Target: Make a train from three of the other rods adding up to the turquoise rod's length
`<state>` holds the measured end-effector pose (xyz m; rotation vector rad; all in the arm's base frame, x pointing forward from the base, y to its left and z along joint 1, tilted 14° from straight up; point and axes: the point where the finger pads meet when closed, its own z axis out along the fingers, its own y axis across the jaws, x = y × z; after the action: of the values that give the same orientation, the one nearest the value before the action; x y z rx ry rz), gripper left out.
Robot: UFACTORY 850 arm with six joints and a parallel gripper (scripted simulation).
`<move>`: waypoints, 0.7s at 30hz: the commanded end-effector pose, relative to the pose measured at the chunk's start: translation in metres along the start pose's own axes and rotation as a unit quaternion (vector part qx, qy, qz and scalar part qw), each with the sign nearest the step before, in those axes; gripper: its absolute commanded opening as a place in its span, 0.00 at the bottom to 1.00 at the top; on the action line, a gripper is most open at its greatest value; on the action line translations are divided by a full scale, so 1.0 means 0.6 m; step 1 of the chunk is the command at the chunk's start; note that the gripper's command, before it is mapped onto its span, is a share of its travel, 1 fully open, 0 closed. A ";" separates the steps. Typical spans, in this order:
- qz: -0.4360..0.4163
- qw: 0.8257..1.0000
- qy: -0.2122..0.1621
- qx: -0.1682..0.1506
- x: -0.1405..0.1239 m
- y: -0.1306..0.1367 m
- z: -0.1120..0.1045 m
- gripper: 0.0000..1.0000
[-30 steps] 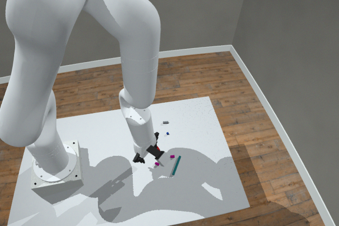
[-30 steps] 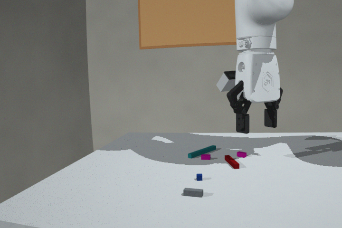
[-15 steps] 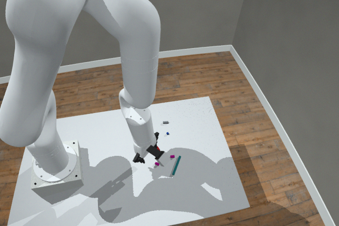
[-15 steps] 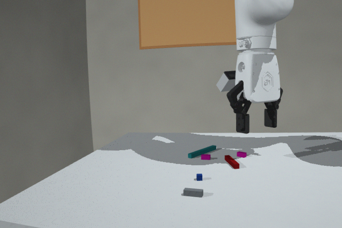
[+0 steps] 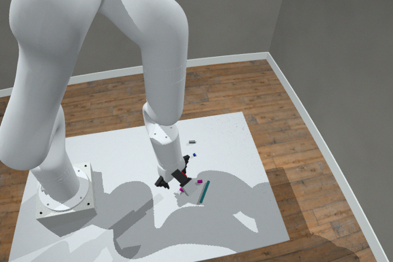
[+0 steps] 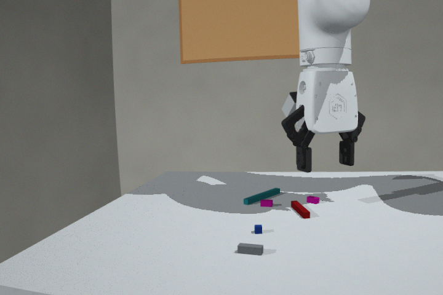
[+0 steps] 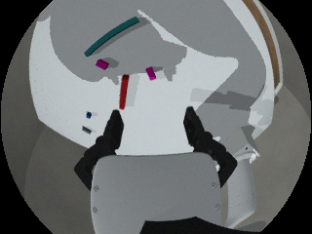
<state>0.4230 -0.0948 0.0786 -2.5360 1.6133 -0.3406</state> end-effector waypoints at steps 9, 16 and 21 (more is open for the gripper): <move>0.224 0.974 0.011 -0.006 0.042 -0.037 0.002 1.00; 0.342 0.939 0.016 -0.006 0.062 -0.058 0.003 1.00; 0.428 0.903 0.018 -0.005 0.075 -0.074 0.003 1.00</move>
<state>0.4722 -0.1140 0.0897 -1.7328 2.4056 -0.2853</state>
